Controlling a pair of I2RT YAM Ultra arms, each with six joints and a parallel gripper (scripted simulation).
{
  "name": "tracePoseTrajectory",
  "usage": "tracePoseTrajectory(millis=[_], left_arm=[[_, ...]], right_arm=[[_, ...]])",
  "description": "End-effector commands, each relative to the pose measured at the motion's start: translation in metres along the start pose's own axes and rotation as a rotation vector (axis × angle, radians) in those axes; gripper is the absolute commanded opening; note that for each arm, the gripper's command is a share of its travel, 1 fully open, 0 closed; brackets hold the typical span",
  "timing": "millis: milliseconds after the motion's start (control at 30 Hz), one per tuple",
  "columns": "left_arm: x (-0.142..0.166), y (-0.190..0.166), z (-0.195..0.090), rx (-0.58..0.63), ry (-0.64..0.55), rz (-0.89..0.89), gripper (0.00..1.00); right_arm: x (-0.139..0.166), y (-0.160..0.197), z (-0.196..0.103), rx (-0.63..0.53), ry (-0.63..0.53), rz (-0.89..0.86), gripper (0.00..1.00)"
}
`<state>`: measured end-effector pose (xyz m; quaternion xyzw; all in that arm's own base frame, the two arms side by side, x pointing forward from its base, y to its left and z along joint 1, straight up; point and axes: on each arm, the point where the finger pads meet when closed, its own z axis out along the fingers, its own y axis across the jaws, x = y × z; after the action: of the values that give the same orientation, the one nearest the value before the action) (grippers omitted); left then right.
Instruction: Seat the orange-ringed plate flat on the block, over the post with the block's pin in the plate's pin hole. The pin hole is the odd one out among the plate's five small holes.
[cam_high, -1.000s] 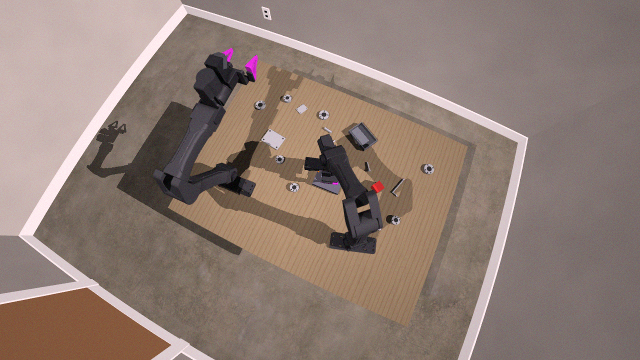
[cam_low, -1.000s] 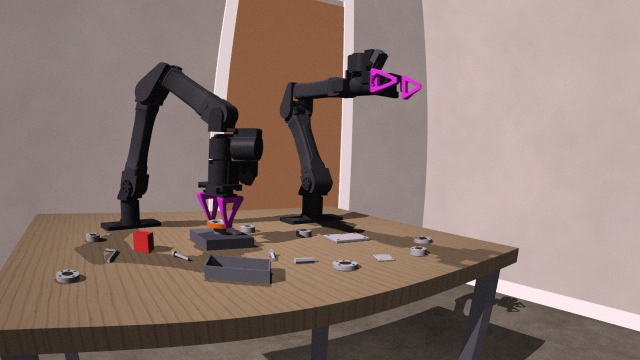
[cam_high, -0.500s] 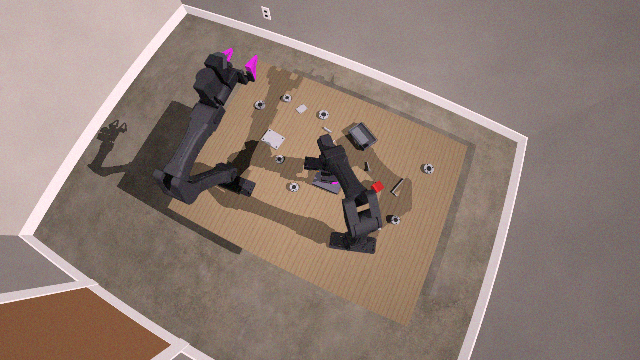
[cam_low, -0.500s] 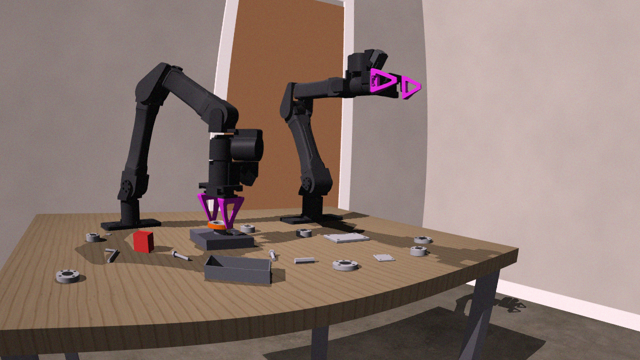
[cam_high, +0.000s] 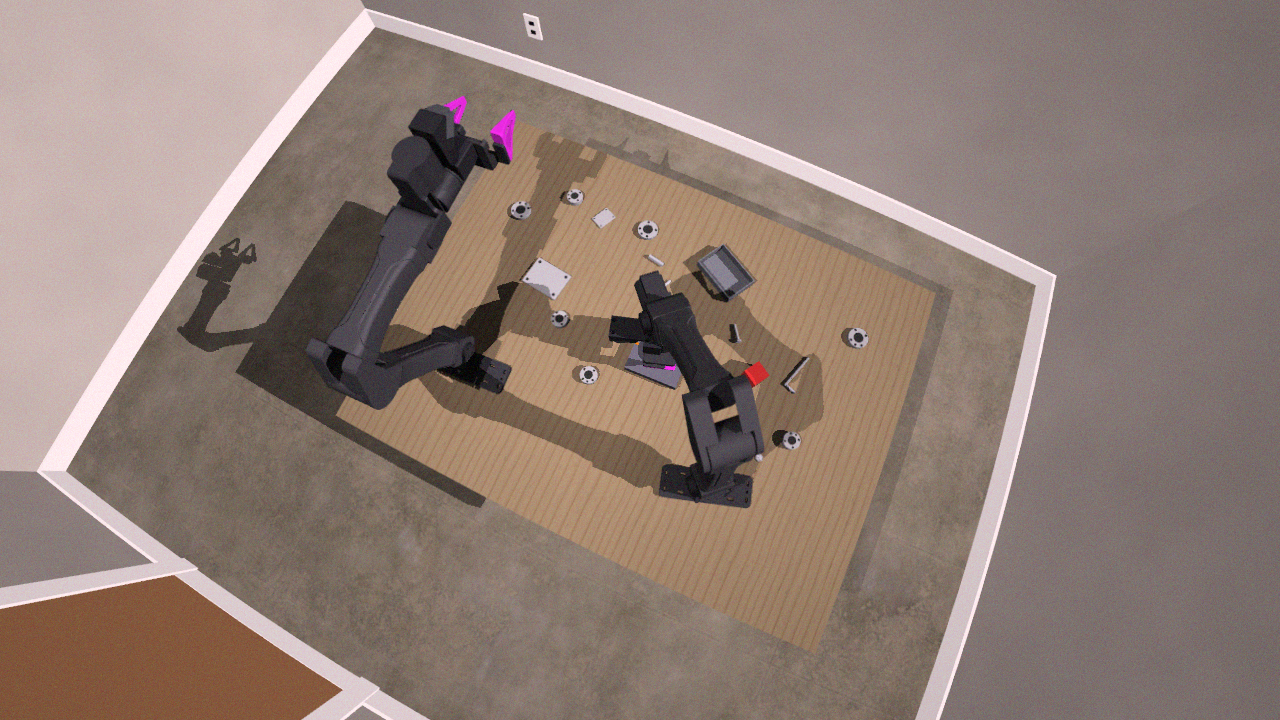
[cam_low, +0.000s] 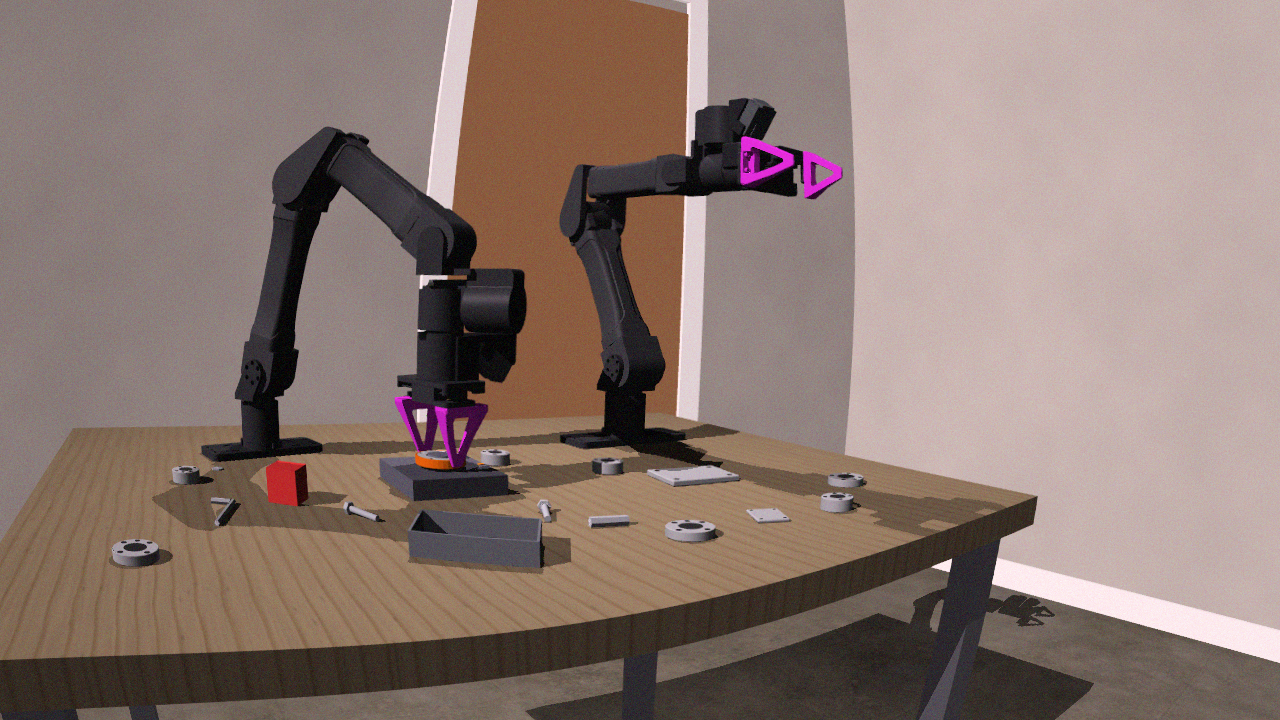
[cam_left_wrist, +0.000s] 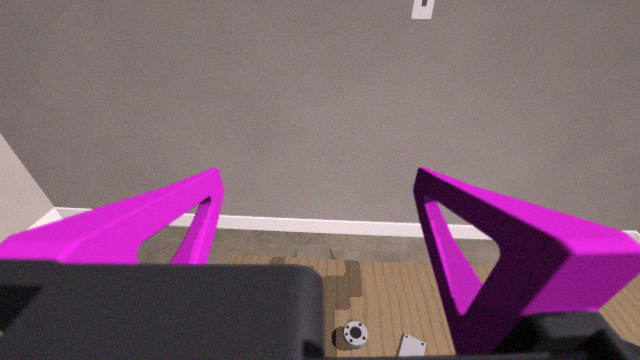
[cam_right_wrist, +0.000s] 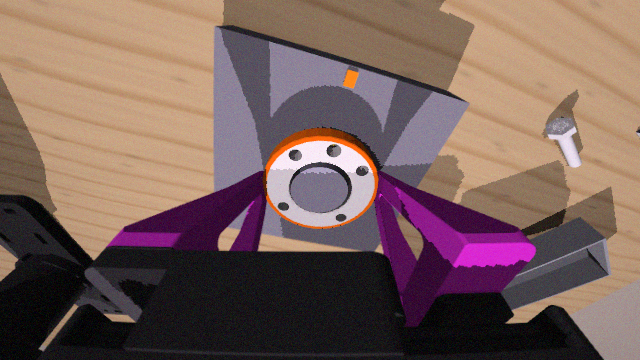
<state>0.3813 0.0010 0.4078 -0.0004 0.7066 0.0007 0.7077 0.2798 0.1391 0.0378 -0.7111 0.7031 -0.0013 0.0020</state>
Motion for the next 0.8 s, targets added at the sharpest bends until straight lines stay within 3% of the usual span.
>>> tracePoseTrajectory(millis=[0,133,233,433,467,767], left_arm=[[-0.017,0.004,-0.003,-0.009,-0.031,0.005,1.00],[-0.017,0.004,-0.003,-0.009,-0.031,0.005,1.00],[-0.017,0.004,-0.003,-0.009,-0.031,0.005,1.00],[-0.017,0.004,-0.003,-0.009,-0.031,0.005,1.00],[-0.017,0.004,-0.003,-0.009,-0.031,0.005,1.00],[-0.017,0.004,-0.003,-0.009,-0.031,0.005,1.00]], right_arm=[[-0.003,0.002,0.001,-0.003,-0.006,-0.001,0.00],[-0.008,-0.009,-0.008,0.043,-0.029,-0.004,0.00],[-0.001,0.005,0.007,-0.006,-0.006,-0.005,0.00],[-0.006,-0.003,-0.003,0.004,-0.011,-0.005,0.00],[-0.007,-0.007,-0.015,0.040,-0.027,-0.003,0.78],[-0.007,-0.007,-0.015,0.041,-0.028,-0.003,0.78]])
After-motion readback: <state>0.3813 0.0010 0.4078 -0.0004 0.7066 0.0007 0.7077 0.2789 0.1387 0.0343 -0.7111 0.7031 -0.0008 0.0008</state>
